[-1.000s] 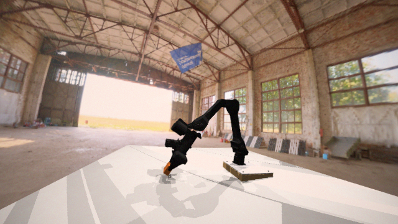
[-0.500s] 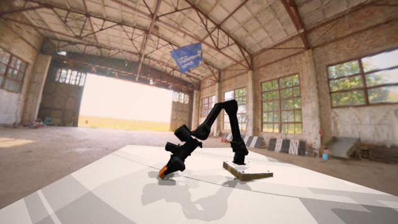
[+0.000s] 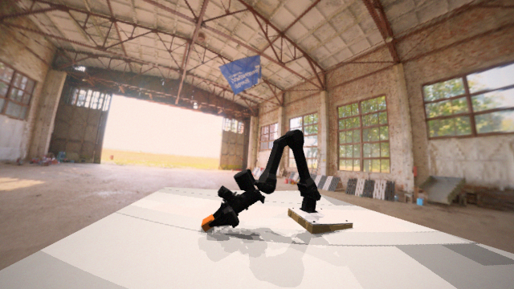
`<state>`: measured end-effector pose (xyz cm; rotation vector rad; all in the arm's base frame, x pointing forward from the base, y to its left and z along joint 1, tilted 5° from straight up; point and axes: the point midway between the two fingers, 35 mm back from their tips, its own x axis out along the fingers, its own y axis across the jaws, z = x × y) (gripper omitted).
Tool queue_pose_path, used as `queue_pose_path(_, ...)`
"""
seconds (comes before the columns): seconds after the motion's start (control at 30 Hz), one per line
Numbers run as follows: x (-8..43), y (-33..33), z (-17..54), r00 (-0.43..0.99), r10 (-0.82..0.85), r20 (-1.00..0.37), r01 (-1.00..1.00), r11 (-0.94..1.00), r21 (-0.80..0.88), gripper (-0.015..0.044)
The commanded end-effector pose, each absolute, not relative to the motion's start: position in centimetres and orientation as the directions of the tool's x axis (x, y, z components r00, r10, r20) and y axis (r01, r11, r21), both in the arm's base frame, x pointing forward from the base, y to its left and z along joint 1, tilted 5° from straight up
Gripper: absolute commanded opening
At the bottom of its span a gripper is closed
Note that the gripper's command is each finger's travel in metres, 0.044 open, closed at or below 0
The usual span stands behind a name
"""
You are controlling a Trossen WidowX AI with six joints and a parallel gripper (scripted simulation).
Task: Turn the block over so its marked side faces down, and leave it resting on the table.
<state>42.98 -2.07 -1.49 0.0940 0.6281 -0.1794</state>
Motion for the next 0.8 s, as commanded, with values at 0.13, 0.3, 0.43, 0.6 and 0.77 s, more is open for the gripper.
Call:
queue_pose_path(0.13, 41.9, -2.0, -2.0, 0.848, -0.154, -0.508, 0.199, 0.979, 0.036, 0.0)
queue_pose_path(0.3, 41.2, -2.1, -2.0, 0.879, -0.169, -0.445, 0.198, 0.98, 0.018, 0.0)
queue_pose_path(0.43, 40.9, -2.1, -1.9, 0.888, -0.174, -0.426, 0.198, 0.98, 0.012, 0.0)
queue_pose_path(0.6, 40.9, -2.1, -1.6, 0.897, -0.176, -0.406, 0.198, 0.98, 0.012, 0.0)
queue_pose_path(0.77, 40.9, -2.1, -1.6, 0.897, -0.176, -0.406, 0.198, 0.98, 0.012, 0.0)
